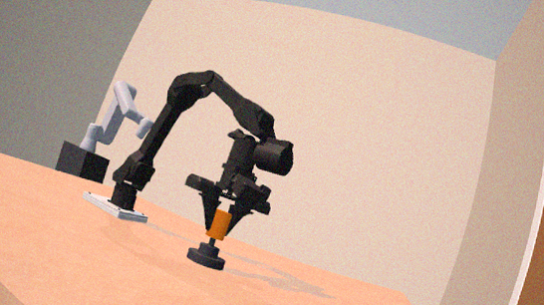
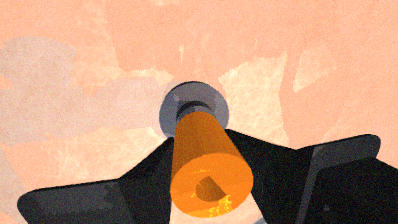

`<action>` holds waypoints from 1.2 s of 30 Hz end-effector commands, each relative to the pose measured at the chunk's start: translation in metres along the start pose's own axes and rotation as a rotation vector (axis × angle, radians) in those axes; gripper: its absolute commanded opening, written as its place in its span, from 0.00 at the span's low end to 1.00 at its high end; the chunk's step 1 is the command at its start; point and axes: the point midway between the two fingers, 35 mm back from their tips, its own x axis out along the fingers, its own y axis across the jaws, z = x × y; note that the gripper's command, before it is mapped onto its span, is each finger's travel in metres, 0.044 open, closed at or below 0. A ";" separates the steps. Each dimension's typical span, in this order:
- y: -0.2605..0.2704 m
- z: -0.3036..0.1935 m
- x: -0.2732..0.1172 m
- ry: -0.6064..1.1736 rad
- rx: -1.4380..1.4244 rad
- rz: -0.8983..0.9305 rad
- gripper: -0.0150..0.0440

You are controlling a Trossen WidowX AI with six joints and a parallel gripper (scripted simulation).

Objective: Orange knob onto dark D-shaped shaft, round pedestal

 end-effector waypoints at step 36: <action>-0.002 -0.002 0.003 -0.007 0.010 -0.001 0.25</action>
